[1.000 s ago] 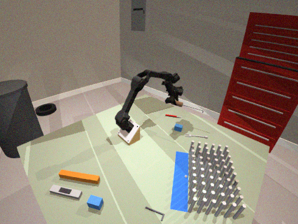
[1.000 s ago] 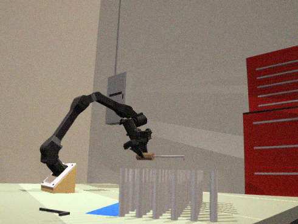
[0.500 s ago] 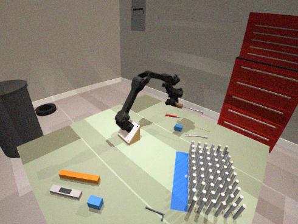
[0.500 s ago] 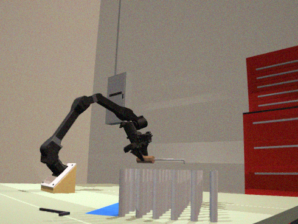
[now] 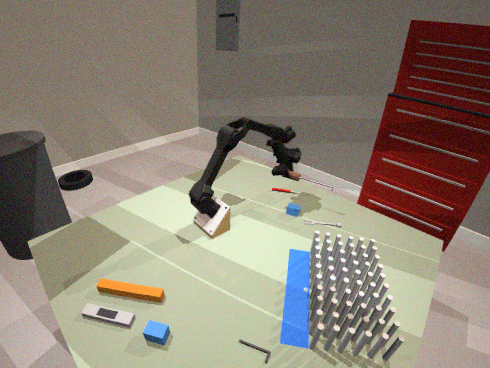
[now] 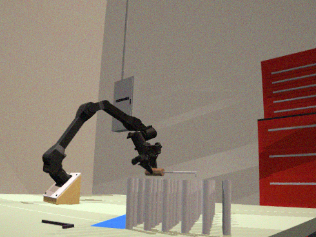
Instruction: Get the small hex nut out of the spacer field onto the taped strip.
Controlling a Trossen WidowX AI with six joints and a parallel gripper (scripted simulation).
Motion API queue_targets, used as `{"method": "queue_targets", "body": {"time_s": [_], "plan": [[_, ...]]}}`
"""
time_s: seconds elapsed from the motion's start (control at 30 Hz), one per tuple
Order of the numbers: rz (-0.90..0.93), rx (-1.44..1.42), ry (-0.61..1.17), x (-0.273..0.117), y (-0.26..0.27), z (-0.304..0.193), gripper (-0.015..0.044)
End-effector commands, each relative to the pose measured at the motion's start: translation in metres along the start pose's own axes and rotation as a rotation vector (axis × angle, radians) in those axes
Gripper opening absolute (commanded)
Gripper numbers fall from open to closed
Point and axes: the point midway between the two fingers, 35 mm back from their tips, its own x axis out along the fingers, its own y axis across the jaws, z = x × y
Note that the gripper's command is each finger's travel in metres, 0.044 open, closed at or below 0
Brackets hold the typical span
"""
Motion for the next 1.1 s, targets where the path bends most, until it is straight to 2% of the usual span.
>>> {"method": "queue_targets", "body": {"time_s": [0.0, 1.07], "plan": [[-0.002, -0.001, -0.003, 0.005, -0.001, -0.001, 0.0], [-0.002, -0.001, -0.003, 0.034, -0.009, -0.014, 0.0]]}}
